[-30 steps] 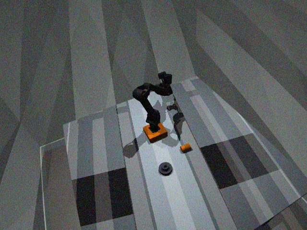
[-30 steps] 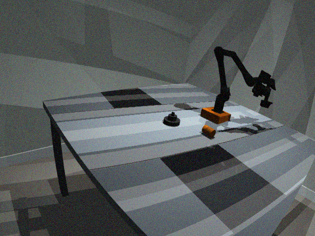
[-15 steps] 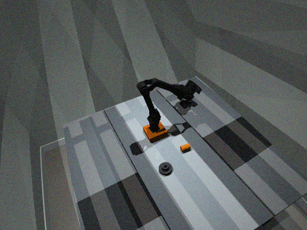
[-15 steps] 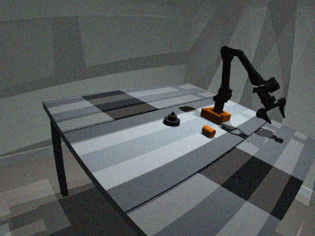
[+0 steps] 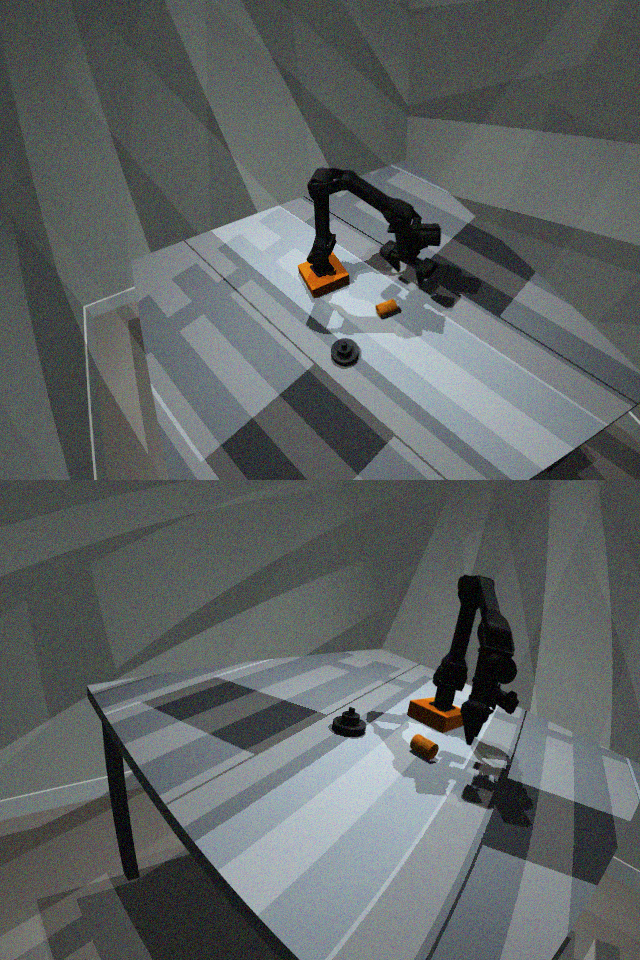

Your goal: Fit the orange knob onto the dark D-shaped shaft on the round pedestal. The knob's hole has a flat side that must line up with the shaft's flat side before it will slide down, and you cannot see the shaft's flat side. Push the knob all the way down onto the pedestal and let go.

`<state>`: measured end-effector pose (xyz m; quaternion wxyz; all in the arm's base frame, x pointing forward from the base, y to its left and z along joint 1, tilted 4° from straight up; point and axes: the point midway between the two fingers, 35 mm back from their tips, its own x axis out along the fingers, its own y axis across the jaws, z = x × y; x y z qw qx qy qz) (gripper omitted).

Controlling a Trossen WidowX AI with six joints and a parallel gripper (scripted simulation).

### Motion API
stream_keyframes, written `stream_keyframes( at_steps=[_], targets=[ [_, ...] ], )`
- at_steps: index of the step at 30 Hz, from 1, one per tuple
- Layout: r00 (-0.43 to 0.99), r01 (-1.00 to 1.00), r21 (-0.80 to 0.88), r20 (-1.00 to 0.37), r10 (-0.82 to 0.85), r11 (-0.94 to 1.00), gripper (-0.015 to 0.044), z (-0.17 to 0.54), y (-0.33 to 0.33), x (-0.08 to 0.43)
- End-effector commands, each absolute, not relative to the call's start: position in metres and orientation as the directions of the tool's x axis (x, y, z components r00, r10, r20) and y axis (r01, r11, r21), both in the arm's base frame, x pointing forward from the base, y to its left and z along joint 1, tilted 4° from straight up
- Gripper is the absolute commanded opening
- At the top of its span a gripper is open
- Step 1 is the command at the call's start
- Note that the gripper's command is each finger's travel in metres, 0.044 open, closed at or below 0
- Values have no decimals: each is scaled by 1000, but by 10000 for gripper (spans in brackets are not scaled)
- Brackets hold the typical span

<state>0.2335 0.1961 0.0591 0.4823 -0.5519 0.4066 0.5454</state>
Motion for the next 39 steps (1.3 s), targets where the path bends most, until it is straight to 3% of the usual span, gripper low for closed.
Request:
stream_keyframes(
  at_steps=[1, 4, 39],
  targets=[
    [-23, -995, 12, -994, -109, 94, 440, 60, 133, 256],
    [-72, -979, 37, -984, -165, 201, 440, 62, 110, 261],
    [-72, -979, 38, -984, -166, 201, 440, 4, 103, 260]
  ],
)
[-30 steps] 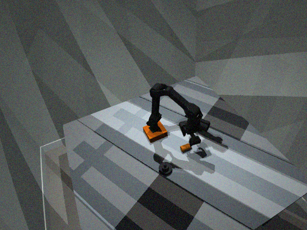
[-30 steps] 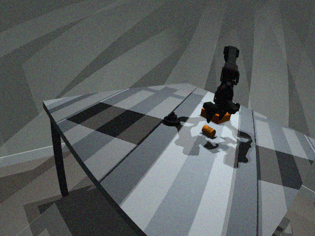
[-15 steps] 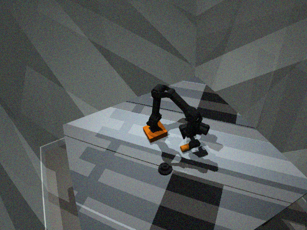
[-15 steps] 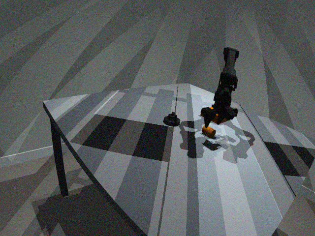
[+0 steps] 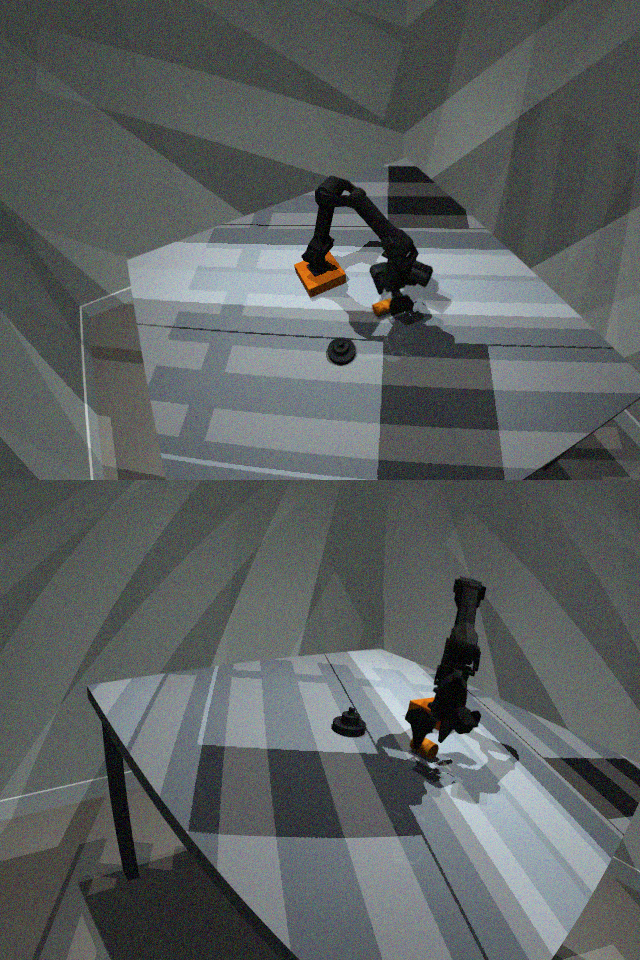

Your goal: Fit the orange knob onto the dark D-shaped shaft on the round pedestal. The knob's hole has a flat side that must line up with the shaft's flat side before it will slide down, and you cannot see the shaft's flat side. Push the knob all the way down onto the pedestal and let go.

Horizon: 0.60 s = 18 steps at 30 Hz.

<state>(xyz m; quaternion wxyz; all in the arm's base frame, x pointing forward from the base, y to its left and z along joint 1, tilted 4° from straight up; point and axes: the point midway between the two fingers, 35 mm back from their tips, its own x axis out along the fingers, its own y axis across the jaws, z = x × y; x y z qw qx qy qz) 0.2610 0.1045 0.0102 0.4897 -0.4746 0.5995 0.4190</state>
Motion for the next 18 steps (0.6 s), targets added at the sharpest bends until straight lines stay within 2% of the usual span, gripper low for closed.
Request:
stream_keyframes(
  at_steps=[1, 9, 16, 18],
  targets=[
    [-72, -979, 38, -984, -166, 201, 440, 2, 103, 260],
    [-72, -979, 38, -984, -166, 201, 440, -8, 103, 259],
    [-72, -979, 38, -984, -166, 201, 256, -8, 103, 259],
    [-72, -979, 38, -984, -166, 201, 240, -8, 103, 259]
  ],
)
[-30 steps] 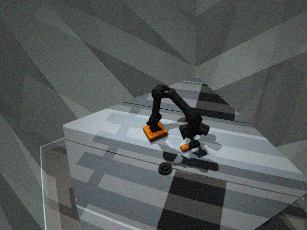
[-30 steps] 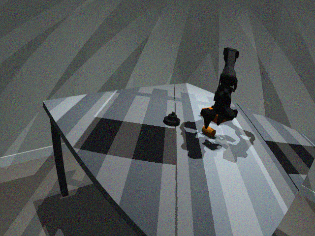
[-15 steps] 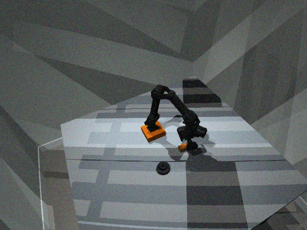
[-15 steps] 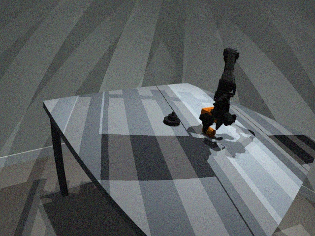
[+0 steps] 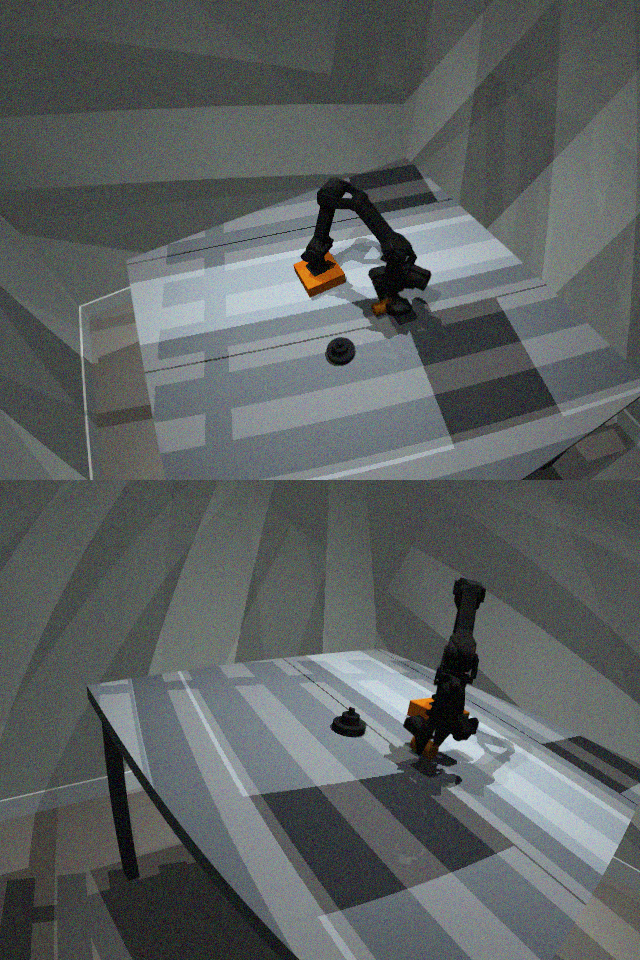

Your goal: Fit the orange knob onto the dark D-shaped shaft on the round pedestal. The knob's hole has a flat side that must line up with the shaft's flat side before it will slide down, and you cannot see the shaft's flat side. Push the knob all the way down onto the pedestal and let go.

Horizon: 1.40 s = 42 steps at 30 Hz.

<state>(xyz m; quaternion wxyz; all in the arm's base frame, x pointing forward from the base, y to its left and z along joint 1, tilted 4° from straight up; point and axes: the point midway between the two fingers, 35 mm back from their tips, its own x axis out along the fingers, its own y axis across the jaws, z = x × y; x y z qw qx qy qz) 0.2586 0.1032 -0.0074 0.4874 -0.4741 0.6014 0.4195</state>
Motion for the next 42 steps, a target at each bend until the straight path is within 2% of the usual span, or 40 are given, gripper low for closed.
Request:
stream_keyframes(
  at_steps=[1, 7, 16, 19, 42],
  targets=[
    [-72, -979, 38, -984, -166, 201, 240, -8, 103, 259],
    [-72, -979, 38, -984, -166, 201, 240, -8, 103, 259],
    [-72, -979, 38, -984, -166, 201, 180, -8, 103, 259],
    [-71, -979, 38, -984, -161, 200, 179, -8, 102, 259],
    [6, -979, 39, -975, 220, 198, 179, 6, 81, 256]
  ],
)
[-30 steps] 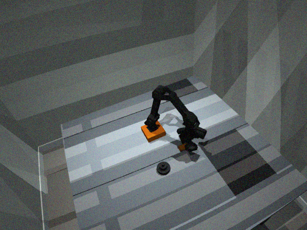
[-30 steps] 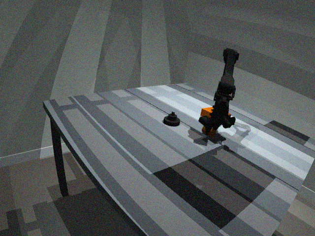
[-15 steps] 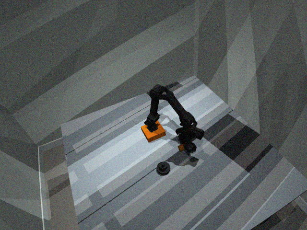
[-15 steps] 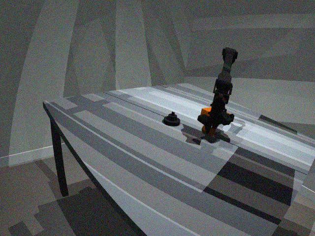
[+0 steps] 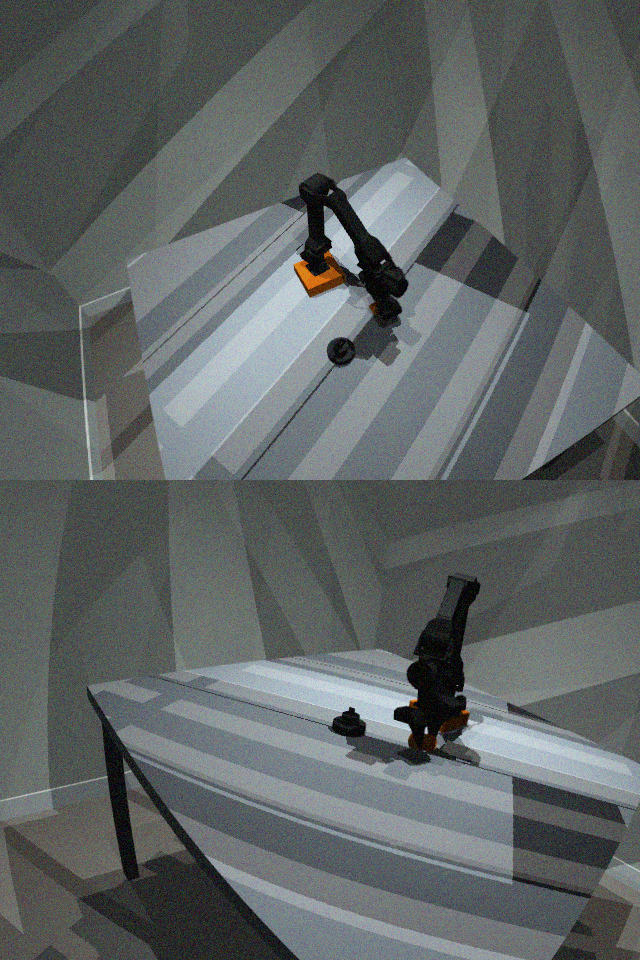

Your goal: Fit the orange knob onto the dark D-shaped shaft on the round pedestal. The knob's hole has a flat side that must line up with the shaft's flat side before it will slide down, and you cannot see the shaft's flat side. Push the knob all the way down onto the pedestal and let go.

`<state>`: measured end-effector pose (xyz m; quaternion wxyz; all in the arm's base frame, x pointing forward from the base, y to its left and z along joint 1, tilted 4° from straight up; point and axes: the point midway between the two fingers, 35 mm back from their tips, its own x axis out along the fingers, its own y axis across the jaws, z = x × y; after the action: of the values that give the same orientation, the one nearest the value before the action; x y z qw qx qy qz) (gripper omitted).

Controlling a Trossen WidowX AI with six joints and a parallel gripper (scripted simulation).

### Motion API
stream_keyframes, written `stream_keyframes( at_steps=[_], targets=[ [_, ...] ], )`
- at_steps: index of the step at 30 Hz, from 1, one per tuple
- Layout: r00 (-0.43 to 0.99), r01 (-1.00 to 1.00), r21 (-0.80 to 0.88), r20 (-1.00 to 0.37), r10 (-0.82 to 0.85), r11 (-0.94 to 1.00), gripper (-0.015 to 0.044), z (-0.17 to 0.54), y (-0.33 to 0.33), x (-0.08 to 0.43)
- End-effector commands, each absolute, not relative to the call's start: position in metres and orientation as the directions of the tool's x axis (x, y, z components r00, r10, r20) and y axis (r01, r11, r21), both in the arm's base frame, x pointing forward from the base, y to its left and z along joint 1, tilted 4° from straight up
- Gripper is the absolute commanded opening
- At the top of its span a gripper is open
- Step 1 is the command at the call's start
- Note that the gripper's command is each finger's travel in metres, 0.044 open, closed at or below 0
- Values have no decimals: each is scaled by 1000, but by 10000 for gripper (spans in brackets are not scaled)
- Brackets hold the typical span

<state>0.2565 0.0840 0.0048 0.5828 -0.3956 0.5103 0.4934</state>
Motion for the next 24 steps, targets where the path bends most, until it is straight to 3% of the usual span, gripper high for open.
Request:
stream_keyframes(
  at_steps=[1, 24],
  targets=[
    [9, -979, 39, -972, 236, 198, 179, 7, 80, 255],
    [86, -980, 38, -808, 583, 198, 179, 11, 54, 250]
  ],
)
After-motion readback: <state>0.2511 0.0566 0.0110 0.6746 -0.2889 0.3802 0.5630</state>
